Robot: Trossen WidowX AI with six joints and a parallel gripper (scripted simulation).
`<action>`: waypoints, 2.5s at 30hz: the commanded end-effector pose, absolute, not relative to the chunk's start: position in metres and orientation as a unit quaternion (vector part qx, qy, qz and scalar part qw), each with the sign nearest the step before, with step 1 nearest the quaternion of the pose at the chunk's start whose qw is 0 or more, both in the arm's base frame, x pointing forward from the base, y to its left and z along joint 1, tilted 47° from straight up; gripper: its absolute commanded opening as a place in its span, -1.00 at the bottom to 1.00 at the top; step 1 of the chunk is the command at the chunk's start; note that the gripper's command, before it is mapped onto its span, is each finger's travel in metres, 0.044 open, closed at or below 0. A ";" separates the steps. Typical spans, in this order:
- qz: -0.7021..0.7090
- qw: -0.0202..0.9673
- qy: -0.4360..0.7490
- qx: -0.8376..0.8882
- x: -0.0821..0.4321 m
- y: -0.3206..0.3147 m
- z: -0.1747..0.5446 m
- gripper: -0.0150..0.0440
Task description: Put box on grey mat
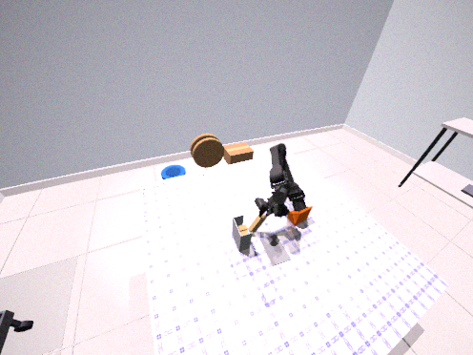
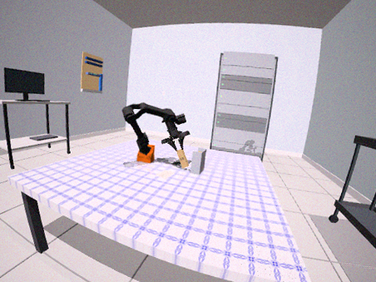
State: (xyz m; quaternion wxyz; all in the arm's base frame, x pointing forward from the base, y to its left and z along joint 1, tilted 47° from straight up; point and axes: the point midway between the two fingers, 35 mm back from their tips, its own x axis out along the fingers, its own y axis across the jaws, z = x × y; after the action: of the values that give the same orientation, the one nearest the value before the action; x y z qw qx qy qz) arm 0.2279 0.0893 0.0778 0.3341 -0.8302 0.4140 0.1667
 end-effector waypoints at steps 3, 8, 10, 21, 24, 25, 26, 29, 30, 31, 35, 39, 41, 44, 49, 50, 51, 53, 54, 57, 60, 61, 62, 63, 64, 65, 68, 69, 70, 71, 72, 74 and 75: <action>0.164 0.335 0.412 -0.831 0.230 0.081 0.073 0.02; 0.163 0.335 0.412 -0.831 0.230 0.077 0.069 0.02; 0.166 0.334 0.414 -0.830 0.229 0.079 0.070 0.11; 0.167 0.333 0.419 -0.828 0.231 0.079 0.069 0.30; 0.172 0.331 0.431 -0.822 0.236 0.081 0.070 0.30; 0.174 0.330 0.436 -0.819 0.237 0.081 0.070 0.30; 0.176 0.329 0.442 -0.816 0.239 0.082 0.071 0.30; 0.182 0.325 0.457 -0.807 0.244 0.083 0.072 0.30; 0.184 0.324 0.462 -0.805 0.246 0.084 0.073 0.30; 0.186 0.323 0.467 -0.802 0.247 0.084 0.073 0.30; 0.193 0.319 0.485 -0.791 0.254 0.086 0.075 0.30; 0.201 0.315 0.503 -0.779 0.260 0.087 0.077 0.30; 0.204 0.313 0.512 -0.774 0.264 0.088 0.077 0.30; 0.209 0.309 0.526 -0.764 0.269 0.089 0.078 0.30; 0.218 0.303 0.547 -0.749 0.277 0.090 0.080 0.30; 0.220 0.302 0.552 -0.746 0.279 0.090 0.080 0.30; 0.221 0.301 0.556 -0.743 0.280 0.090 0.080 0.30; 0.225 0.298 0.565 -0.736 0.284 0.090 0.081 0.30; 0.227 0.297 0.569 -0.732 0.285 0.091 0.081 0.30; 0.228 0.296 0.573 -0.730 0.287 0.091 0.081 0.30; 0.223 0.300 0.560 -0.739 0.284 0.091 0.083 0.57; 0.223 0.300 0.560 -0.739 0.284 0.091 0.083 0.66; 0.223 0.300 0.560 -0.739 0.284 0.091 0.083 0.75; 0.223 0.300 0.560 -0.739 0.284 0.091 0.083 0.84; 0.223 0.300 0.560 -0.739 0.284 0.091 0.083 0.93; 0.223 0.300 0.560 -0.739 0.284 0.091 0.083 1.00; 0.223 0.300 0.560 -0.739 0.284 0.092 0.084 1.00; 0.224 0.300 0.560 -0.739 0.283 0.096 0.087 1.00; 0.224 0.300 0.560 -0.739 0.282 0.102 0.092 1.00; 0.224 0.300 0.561 -0.738 0.280 0.108 0.098 1.00; 0.225 0.300 0.561 -0.738 0.279 0.111 0.101 1.00; 0.225 0.300 0.561 -0.738 0.278 0.113 0.102 1.00; 0.225 0.300 0.561 -0.738 0.278 0.113 0.102 1.00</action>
State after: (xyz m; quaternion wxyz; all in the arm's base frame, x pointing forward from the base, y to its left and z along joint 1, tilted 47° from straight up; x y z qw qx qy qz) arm 0.2808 0.1072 0.0987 0.3020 -0.7405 0.5574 0.2231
